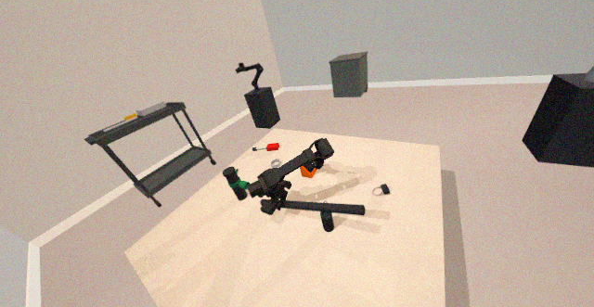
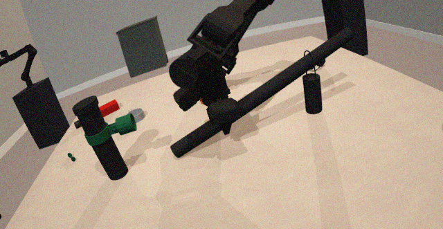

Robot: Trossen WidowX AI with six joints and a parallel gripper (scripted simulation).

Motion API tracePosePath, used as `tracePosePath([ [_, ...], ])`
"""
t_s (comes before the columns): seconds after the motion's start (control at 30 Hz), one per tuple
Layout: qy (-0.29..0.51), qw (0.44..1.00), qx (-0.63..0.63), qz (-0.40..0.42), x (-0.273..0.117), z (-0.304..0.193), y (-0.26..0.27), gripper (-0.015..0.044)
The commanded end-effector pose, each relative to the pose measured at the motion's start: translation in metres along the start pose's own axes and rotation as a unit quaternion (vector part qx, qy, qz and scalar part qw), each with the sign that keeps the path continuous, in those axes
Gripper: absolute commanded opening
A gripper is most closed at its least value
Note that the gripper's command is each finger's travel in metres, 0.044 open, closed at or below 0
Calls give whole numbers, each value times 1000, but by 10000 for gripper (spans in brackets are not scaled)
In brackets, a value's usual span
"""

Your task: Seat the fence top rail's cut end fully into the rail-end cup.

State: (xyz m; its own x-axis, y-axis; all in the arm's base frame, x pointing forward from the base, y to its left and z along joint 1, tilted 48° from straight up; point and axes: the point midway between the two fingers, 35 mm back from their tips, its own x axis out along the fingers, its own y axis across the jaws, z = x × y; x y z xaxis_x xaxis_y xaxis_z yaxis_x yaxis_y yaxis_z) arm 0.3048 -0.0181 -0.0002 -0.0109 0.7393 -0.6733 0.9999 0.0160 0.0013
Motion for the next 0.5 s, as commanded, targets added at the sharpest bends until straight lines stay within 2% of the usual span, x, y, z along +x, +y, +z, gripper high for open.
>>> tracePosePath([
  [0.0,2,1000,-3,5,1,-1,3,118],
  [0.17,2,1000,-3,4,-5,0,0,0],
  [0.3,-12,1000,-4,5,-11,5,0,0],
  [0.47,-71,997,-3,4,-38,24,1,0],
])
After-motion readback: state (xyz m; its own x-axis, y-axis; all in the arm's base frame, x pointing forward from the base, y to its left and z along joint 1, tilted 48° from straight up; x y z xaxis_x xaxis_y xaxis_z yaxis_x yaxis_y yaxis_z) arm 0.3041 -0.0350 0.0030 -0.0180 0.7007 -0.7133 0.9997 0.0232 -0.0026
